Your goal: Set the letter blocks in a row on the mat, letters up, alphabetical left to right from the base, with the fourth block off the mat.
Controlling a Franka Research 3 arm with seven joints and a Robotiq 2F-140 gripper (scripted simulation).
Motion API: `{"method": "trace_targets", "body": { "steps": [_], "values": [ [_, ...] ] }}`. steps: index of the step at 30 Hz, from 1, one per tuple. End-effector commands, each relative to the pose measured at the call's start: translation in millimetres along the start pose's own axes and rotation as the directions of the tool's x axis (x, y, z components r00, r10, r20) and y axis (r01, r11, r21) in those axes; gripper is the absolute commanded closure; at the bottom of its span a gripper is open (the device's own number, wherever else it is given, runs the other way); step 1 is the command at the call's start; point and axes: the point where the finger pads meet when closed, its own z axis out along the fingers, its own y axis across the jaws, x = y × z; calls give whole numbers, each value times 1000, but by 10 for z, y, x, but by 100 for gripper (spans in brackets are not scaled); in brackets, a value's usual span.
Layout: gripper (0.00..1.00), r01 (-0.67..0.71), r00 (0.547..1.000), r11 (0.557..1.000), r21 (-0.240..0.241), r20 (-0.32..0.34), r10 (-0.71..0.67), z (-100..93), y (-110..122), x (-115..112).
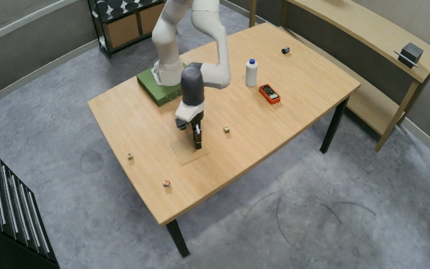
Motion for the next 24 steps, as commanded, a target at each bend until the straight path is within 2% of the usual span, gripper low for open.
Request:
{"method": "trace_targets", "body": {
  "steps": [1, 24],
  "values": [
    [78, 8, 1000, 1000, 1, -1, -8, -6, -1, 2],
    [78, 8, 1000, 1000, 1, -1, -8, 23, -1, 2]
  ]
}}
